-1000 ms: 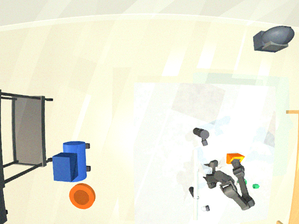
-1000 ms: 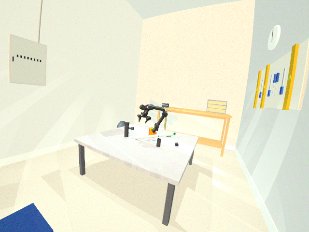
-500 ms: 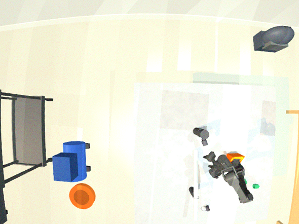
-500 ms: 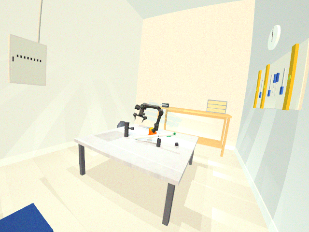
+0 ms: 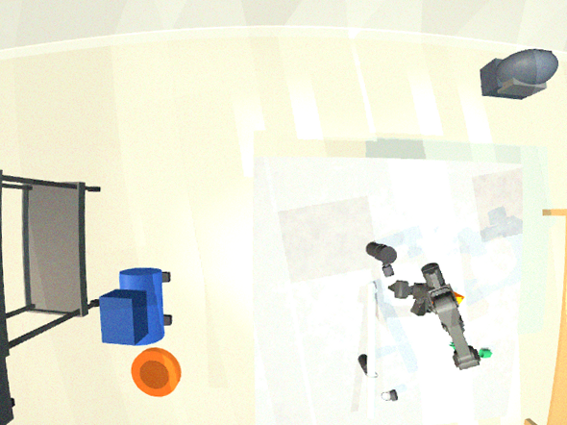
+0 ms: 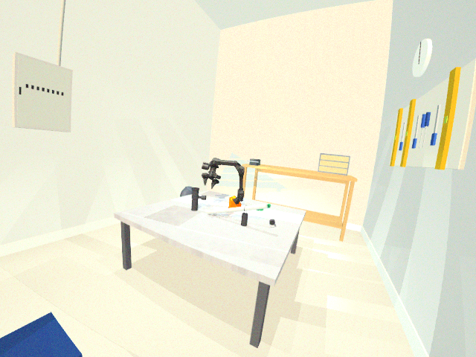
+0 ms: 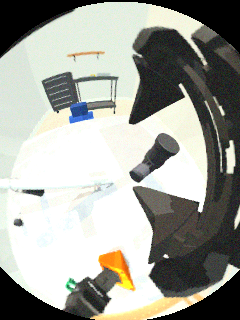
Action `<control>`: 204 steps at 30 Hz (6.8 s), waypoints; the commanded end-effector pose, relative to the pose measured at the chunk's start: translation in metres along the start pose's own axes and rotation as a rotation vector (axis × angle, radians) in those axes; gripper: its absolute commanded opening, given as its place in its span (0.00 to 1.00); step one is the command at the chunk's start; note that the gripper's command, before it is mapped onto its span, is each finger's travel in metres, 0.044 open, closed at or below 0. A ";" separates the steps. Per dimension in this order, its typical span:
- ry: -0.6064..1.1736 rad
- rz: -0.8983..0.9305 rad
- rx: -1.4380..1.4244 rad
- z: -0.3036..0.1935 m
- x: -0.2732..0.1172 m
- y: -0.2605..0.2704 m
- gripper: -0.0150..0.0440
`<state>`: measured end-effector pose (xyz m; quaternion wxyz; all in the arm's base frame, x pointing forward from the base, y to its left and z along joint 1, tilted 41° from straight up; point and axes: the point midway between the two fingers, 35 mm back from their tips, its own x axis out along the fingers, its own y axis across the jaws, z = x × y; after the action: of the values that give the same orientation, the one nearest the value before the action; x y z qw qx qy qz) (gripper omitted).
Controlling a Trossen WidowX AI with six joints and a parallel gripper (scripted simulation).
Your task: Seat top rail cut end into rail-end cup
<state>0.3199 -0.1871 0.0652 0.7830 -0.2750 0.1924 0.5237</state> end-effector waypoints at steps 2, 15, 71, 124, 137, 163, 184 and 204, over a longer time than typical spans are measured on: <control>-0.069 -0.011 -0.531 -0.048 -0.005 0.020 1.00; -0.069 -0.011 -0.531 -0.048 -0.004 0.020 1.00; -0.072 -0.013 -0.536 -0.053 0.116 0.045 1.00; 0.046 -0.039 -0.317 -0.044 0.128 0.027 0.25; 0.094 -0.048 -0.229 -0.042 0.133 0.019 0.25; 0.126 -0.056 -0.167 -0.041 0.136 0.013 0.25; 0.128 -0.056 -0.159 -0.041 0.136 0.013 0.65; 0.117 -0.073 0.076 0.020 0.098 -0.004 1.00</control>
<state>0.3595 -0.1075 0.0087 0.7773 -0.3366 0.2161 0.4856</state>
